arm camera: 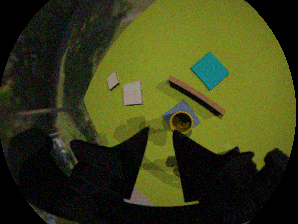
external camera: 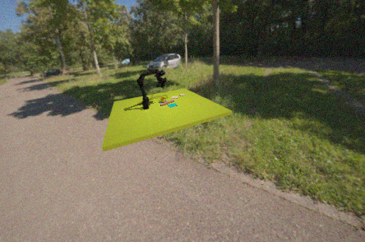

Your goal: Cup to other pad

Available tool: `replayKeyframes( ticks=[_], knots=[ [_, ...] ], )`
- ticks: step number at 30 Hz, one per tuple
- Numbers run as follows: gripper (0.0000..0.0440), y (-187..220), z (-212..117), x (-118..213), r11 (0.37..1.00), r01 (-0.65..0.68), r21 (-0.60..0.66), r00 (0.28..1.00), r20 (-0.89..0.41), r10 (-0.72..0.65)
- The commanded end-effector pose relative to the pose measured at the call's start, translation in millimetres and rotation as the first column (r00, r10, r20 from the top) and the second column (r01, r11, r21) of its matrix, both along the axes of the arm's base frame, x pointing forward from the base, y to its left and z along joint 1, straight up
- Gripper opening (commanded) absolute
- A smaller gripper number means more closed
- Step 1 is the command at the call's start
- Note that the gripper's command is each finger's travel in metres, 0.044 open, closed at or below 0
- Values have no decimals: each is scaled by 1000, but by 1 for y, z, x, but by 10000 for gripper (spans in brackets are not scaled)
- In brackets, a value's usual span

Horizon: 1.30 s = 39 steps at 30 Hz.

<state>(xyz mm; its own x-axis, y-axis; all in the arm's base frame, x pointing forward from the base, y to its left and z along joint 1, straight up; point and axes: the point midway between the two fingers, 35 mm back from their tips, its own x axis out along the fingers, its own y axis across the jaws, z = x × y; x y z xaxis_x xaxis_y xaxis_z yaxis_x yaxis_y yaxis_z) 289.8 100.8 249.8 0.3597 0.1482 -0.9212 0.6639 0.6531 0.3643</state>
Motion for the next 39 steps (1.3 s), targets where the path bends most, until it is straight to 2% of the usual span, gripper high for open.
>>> replayKeyframes(
  ticks=[1,20,39],
  knots=[
    [155,-2,-9,-2,1000,15,-19,999,-50,-16],
    [161,-12,-61,-22,987,46,-153,943,-321,-94],
    [189,-17,-112,-33,966,73,-250,886,-428,-178]
  ],
)
